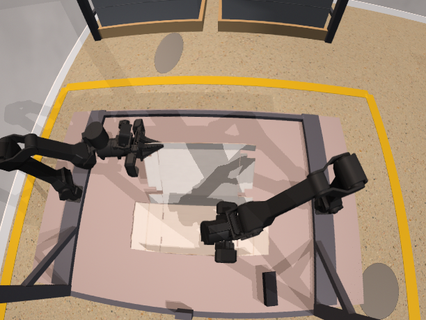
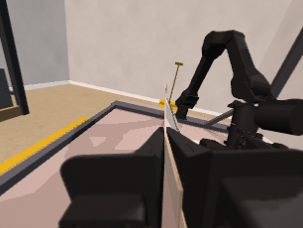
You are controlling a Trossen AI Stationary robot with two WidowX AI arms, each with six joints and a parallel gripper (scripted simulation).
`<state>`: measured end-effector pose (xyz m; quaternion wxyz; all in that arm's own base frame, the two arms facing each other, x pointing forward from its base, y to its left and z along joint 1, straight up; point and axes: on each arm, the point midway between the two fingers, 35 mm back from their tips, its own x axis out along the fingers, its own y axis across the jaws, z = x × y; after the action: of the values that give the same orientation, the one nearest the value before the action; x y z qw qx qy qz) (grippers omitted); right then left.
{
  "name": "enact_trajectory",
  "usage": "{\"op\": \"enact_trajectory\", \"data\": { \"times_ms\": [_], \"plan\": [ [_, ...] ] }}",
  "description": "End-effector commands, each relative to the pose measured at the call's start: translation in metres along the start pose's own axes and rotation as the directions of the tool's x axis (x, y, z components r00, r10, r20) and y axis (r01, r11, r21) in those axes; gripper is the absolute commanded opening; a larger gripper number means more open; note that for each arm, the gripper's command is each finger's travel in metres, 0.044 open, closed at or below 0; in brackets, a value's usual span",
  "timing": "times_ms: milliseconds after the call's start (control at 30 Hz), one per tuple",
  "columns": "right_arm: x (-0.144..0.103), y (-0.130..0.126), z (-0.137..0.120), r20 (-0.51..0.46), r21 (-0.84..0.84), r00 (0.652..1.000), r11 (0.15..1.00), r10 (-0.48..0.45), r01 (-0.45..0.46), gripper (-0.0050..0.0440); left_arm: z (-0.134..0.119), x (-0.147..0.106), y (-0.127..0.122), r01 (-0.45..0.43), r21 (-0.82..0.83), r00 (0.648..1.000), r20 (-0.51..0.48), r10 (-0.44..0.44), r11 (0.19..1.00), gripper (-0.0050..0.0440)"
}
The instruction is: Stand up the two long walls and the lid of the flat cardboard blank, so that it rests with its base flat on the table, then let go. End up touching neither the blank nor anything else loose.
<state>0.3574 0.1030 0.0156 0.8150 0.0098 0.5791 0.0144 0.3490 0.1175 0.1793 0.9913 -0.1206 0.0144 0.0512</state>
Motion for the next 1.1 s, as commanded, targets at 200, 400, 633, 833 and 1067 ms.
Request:
{"op": "enact_trajectory", "data": {
  "times_ms": [200,400,633,833,1067],
  "plan": [
    [0.023,-0.008,-0.028,-0.102,-0.001,0.995,1.0,-0.022,0.022,0.0203,0.016,-0.001,-0.016,-0.005,0.076,0.999,0.042,0.001,0.997,0.0],
    [0.023,-0.009,-0.028,-0.1,-0.001,0.995,1.0,-0.021,0.021,0.0203,0.018,-0.002,-0.026,-0.006,0.095,0.999,0.045,0.002,0.995,0.0],
    [0.022,-0.009,-0.027,-0.1,-0.002,0.995,1.0,-0.021,0.021,0.0203,0.019,-0.003,-0.033,-0.009,0.151,0.999,0.051,0.002,0.989,0.0],
    [0.022,-0.009,-0.027,-0.099,-0.002,0.995,1.0,-0.021,0.021,0.0203,0.021,-0.004,-0.043,-0.012,0.192,0.998,0.056,0.001,0.981,0.0],
    [0.022,-0.009,-0.026,-0.098,-0.002,0.995,1.0,-0.02,0.02,0.0203,0.022,-0.005,-0.054,-0.014,0.221,0.998,0.059,0.001,0.975,0.0]
  ]
}}
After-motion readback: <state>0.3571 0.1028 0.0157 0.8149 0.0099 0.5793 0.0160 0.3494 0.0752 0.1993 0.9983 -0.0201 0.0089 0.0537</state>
